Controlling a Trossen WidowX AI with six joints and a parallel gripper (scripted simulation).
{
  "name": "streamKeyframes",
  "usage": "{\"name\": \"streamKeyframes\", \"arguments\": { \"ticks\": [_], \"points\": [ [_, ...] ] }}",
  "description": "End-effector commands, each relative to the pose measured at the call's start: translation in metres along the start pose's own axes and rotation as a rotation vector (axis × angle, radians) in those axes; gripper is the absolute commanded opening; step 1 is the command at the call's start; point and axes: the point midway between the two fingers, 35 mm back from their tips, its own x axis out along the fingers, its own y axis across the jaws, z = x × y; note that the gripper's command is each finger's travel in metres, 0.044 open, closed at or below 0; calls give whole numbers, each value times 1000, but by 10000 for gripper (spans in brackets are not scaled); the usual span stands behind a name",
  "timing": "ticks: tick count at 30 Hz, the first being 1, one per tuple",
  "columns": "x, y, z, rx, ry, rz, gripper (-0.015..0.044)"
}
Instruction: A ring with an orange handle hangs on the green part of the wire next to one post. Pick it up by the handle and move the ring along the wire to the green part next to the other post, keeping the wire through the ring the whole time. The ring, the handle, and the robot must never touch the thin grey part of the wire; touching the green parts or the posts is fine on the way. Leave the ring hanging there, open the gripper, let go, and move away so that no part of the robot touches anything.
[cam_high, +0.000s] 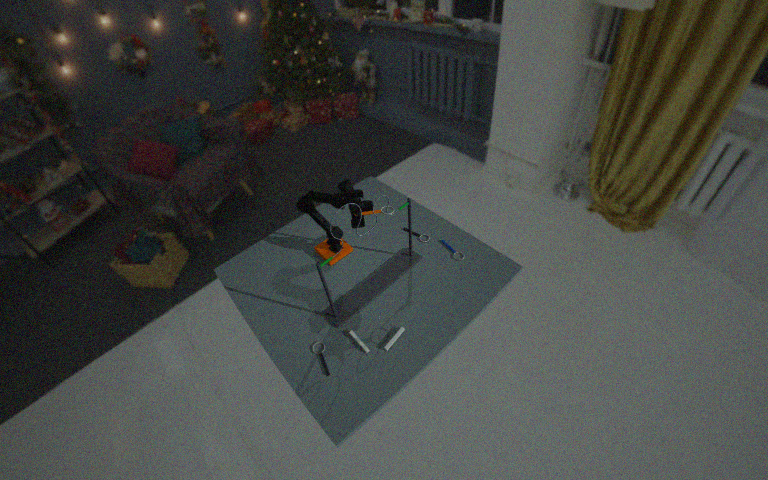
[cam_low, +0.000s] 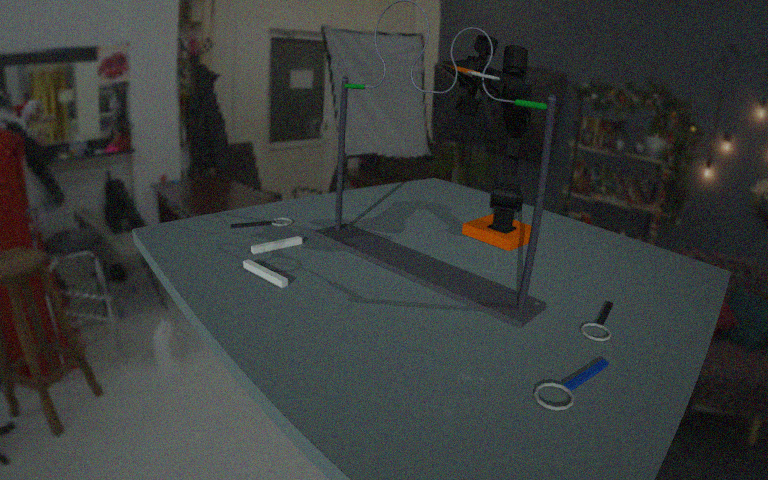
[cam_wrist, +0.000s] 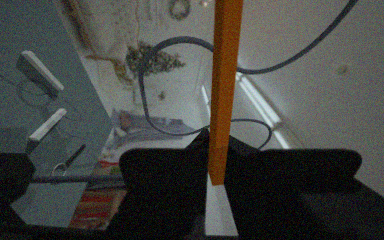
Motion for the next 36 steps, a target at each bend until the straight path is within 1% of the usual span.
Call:
{"name": "streamKeyframes", "arguments": {
  "ticks": [1, 18, 25, 36],
  "points": [
    [-3, 12, -2, 76, 15, 38, -150],
    [-18, 69, 14, 428, 61, 238, -150],
    [-19, 94, 27, 596, 10, 297, -150],
    [-37, 123, 55, 847, 35, 424, -150]
  ]
}}
